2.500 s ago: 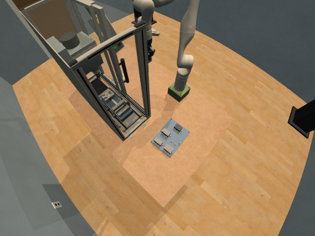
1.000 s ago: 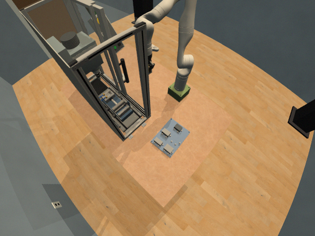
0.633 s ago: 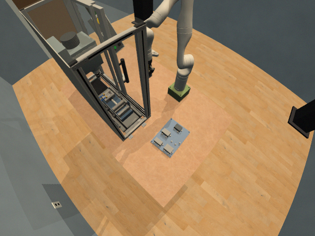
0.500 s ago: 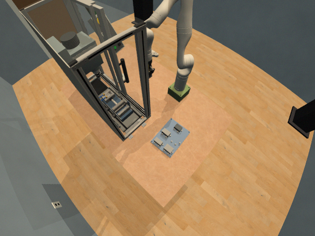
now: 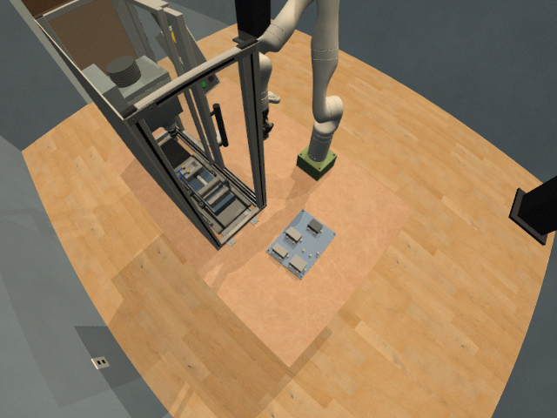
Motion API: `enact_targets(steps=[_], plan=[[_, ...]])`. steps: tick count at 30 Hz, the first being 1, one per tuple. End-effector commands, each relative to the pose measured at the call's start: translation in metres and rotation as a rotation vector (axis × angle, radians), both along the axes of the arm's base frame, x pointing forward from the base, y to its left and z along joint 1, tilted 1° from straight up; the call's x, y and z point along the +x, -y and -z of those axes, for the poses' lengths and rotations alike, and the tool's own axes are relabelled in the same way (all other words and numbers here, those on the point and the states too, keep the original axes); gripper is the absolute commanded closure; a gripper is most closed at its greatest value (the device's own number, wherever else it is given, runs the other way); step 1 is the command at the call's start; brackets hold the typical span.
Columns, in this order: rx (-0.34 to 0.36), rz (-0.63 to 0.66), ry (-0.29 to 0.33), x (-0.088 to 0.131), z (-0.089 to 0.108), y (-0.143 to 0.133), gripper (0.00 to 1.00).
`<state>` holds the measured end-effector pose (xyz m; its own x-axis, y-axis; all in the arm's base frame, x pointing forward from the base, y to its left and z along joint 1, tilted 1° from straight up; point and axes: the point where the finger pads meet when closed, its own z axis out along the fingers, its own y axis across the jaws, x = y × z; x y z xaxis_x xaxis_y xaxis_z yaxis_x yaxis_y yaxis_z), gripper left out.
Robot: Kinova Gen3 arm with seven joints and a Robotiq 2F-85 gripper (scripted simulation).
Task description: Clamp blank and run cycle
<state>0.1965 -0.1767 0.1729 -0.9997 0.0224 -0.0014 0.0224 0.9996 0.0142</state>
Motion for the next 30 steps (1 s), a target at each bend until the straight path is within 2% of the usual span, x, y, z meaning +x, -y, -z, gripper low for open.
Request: enact_targets(steps=[1, 19, 24, 30], plan=[[-0.003, -0.004, 0.0, 0.0, 0.001, -0.001, 0.9], [-0.003, -0.004, 0.0, 0.0, 0.002, -0.001, 0.9], [-0.003, -0.004, 0.0, 0.051, 0.001, 0.0, 0.9], [-0.003, -0.004, 0.0, 0.051, 0.001, 0.0, 0.9]])
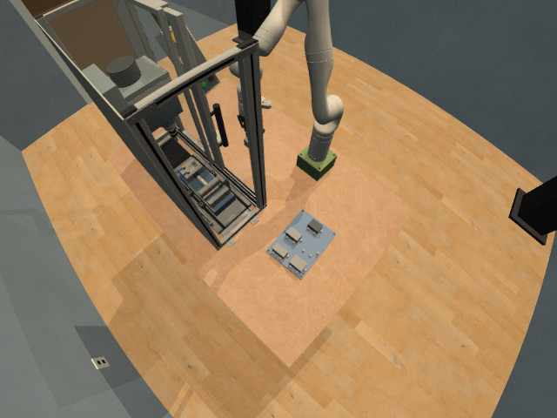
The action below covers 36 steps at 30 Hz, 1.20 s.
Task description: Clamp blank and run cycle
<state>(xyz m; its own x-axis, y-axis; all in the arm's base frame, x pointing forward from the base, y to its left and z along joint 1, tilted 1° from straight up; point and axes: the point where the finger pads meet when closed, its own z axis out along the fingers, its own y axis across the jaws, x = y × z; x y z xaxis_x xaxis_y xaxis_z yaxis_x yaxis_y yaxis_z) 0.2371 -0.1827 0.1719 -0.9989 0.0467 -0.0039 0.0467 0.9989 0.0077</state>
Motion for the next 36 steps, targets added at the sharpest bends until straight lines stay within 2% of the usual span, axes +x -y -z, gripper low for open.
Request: enact_targets(steps=[1, 7, 11, 23, 28, 36], plan=[[0.004, -0.028, -0.003, 0.01, 0.0, -0.006, 0.9], [0.004, -0.024, -0.002, 0.012, 0.0, -0.005, 0.9], [0.003, -0.028, -0.003, 0.03, 0.0, -0.006, 0.9], [0.003, -0.028, -0.003, 0.03, 0.0, -0.006, 0.9], [0.003, -0.028, -0.002, 0.077, 0.008, -0.008, 0.9], [0.003, -0.028, -0.002, 0.077, 0.008, -0.008, 0.9]])
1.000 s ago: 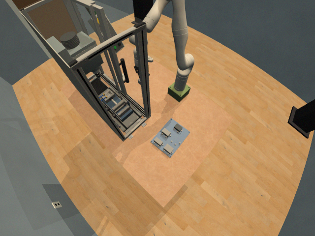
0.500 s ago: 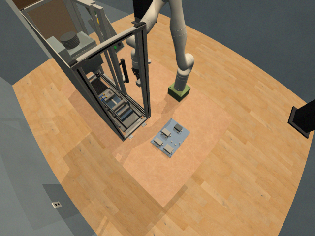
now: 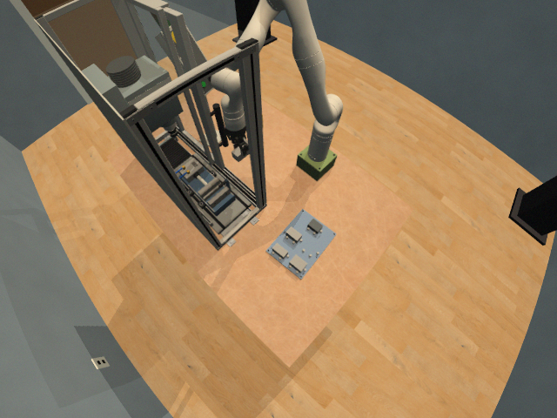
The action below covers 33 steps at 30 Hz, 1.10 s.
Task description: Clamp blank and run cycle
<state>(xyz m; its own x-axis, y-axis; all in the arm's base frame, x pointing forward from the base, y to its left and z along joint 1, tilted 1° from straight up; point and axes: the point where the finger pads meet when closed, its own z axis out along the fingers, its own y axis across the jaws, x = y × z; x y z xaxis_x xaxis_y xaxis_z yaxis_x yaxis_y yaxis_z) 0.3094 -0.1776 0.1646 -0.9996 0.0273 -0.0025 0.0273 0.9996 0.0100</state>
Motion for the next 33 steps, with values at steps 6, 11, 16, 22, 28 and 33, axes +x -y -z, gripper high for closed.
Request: enact_targets(steps=[6, 11, 16, 22, 28, 33], plan=[[0.002, -0.008, 0.0, 0.022, 0.003, -0.003, 0.9], [0.001, -0.009, -0.001, 0.052, 0.007, -0.004, 0.9], [0.001, -0.009, -0.001, 0.052, 0.007, -0.004, 0.9], [0.002, -0.009, 0.0, 0.06, 0.009, -0.004, 0.9], [0.001, -0.009, -0.001, 0.099, 0.014, -0.006, 0.9], [0.001, -0.009, -0.001, 0.099, 0.014, -0.006, 0.9]])
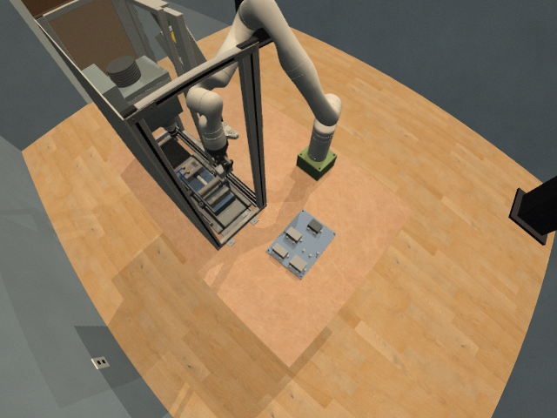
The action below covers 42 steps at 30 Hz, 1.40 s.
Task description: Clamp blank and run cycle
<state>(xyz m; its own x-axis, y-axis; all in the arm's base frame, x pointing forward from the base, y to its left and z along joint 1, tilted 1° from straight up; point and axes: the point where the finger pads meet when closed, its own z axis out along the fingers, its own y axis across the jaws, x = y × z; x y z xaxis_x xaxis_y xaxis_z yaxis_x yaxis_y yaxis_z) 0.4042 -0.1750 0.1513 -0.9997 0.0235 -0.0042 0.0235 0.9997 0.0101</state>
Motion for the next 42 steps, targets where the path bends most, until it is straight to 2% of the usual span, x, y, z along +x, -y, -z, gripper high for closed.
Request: enact_targets(steps=[1, 5, 10, 22, 27, 42], plan=[[0.001, -0.005, -0.003, 0.004, 0.001, -0.003, 0.9], [0.001, -0.005, -0.003, 0.004, 0.001, -0.003, 0.9], [0.001, -0.005, -0.002, 0.052, 0.008, -0.004, 0.9], [0.001, -0.005, -0.002, 0.052, 0.008, -0.004, 0.9], [0.001, -0.005, -0.002, 0.084, 0.012, -0.005, 0.9], [0.002, -0.003, -0.001, 0.084, 0.012, -0.005, 0.9]])
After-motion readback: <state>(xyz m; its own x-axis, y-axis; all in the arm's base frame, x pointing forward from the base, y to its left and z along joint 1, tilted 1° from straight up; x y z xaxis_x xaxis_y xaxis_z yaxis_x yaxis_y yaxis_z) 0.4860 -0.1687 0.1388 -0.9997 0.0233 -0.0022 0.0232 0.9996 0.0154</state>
